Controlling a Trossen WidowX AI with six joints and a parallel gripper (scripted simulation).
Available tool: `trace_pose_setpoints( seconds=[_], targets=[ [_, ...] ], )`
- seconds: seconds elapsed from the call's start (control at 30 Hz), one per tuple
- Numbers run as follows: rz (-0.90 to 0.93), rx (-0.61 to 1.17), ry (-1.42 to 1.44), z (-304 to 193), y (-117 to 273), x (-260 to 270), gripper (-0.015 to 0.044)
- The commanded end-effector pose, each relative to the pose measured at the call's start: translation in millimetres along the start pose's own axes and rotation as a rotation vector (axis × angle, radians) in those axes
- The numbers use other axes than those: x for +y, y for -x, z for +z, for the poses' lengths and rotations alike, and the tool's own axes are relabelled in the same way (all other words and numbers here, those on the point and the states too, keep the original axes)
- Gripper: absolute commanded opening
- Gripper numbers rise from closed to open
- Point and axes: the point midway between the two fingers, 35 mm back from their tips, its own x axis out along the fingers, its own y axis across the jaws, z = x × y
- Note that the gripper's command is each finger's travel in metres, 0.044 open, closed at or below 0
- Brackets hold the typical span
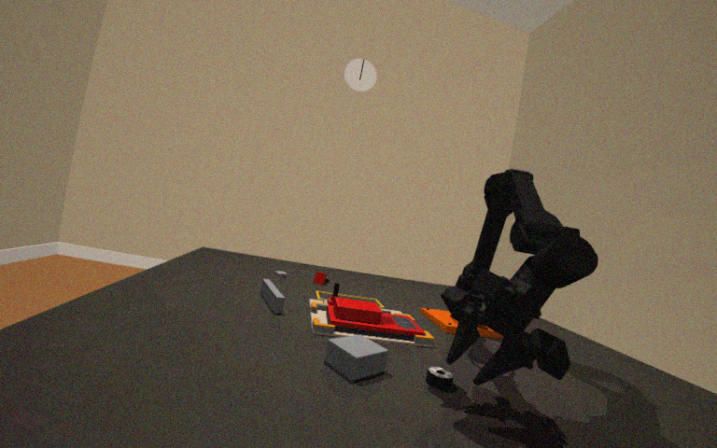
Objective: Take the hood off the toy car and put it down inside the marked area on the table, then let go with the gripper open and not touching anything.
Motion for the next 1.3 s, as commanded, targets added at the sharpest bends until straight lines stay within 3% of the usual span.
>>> trace_pose_setpoints(
  seconds=[0.0, 0.27, 0.53, 0.83, 1.27],
  targets=[
    [-0.002, 0.005, -0.001, 0.8, -0.7, -2.1, 0.0247],
    [-0.086, 0.223, -0.069, 25.5, -21.2, -99.6, 0.044],
    [-0.114, 0.458, -0.201, 30.5, -15.9, -205.8, 0.044],
    [-0.067, 0.678, -0.415, 15.3, 22.6, -304.2, 0.044],
    [-0.06, 0.691, -0.433, 11.6, 23.1, -310.0, 0.044]
  ],
)
